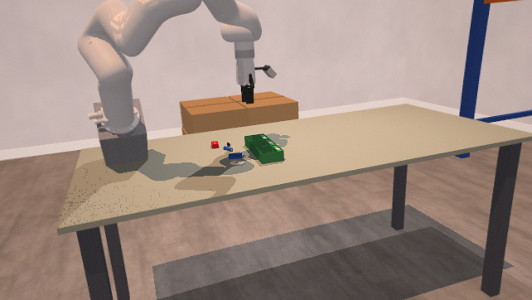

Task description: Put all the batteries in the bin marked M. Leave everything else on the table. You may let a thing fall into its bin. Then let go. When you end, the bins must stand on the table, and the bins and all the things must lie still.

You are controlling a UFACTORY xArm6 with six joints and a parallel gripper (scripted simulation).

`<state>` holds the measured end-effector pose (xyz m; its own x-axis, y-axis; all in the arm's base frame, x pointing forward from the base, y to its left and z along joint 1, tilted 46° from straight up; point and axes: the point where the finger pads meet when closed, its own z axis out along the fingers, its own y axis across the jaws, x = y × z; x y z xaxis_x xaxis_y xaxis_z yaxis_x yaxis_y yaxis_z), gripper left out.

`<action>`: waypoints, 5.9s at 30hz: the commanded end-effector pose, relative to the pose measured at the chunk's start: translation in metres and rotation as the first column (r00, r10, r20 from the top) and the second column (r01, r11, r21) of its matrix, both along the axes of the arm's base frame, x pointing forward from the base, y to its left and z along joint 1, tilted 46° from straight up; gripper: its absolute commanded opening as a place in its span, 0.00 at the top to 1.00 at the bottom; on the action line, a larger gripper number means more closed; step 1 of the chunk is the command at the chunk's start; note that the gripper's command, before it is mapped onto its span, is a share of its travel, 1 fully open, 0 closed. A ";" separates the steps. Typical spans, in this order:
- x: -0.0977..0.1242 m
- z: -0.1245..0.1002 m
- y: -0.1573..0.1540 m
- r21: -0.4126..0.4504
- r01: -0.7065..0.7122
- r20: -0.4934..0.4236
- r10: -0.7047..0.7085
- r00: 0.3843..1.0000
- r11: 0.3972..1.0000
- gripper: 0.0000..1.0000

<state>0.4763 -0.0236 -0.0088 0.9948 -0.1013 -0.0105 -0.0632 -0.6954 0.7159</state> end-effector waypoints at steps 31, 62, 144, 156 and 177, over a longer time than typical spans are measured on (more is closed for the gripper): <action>-0.131 -0.129 -0.003 0.345 -0.600 -0.604 0.661 0.446 0.721 0.58; -0.130 -0.128 -0.003 0.478 -0.644 -0.649 0.734 0.199 0.597 0.58; -0.136 -0.183 -0.058 0.478 -0.644 -0.649 0.734 0.199 0.597 1.00; -0.135 -0.169 -0.044 0.478 -0.644 -0.649 0.734 0.199 0.597 1.00; -0.132 -0.141 -0.015 0.478 -0.644 -0.649 0.734 0.199 0.597 1.00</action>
<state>0.3433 -0.0403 -0.1504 0.2547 0.6654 -0.7017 0.9640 -0.2319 0.1300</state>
